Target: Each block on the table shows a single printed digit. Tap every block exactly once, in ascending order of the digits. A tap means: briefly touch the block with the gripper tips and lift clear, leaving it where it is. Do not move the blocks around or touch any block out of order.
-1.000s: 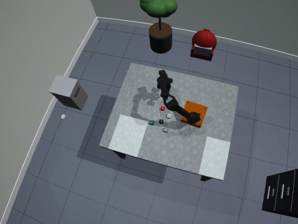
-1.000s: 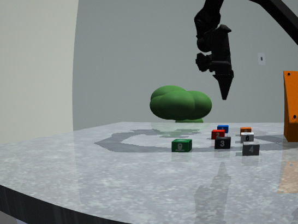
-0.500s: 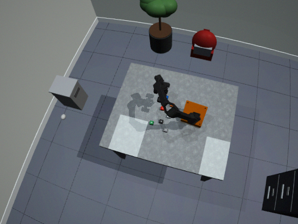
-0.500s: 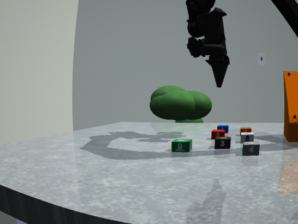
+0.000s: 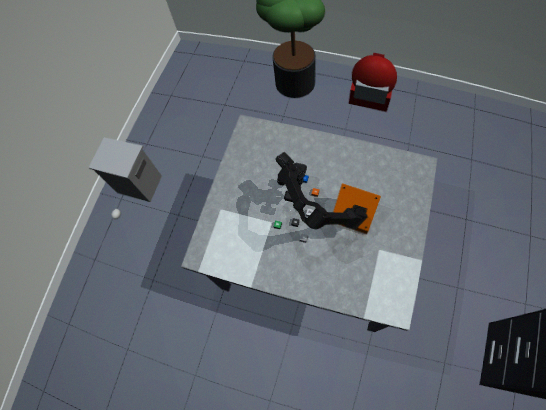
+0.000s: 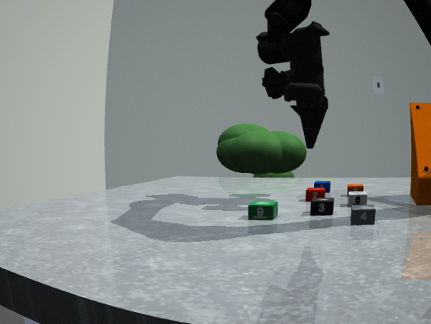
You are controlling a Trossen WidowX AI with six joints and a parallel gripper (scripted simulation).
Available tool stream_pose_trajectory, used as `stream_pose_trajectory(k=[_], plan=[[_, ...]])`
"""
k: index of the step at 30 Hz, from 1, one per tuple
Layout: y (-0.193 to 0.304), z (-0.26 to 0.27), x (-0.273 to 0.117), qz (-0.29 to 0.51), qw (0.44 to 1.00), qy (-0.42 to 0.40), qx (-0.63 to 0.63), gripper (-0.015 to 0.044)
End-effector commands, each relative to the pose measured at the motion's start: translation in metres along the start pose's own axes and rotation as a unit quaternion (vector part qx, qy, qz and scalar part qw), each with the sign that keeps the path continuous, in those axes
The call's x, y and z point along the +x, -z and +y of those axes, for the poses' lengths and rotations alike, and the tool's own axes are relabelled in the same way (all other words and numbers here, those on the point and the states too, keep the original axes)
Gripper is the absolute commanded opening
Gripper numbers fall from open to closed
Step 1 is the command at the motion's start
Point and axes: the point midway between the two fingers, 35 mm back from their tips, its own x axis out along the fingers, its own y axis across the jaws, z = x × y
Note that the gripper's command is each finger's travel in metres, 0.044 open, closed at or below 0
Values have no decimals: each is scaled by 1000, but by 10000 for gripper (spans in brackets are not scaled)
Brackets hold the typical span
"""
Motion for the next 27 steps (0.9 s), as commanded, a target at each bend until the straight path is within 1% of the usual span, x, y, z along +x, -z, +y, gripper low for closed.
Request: stream_pose_trajectory(k=[1,6,27], plan=[[8,6,41,12,1000,-10,5,20],[8,6,42,12,1000,-10,5,20],[9,7,71,12,1000,-11,5,20]])
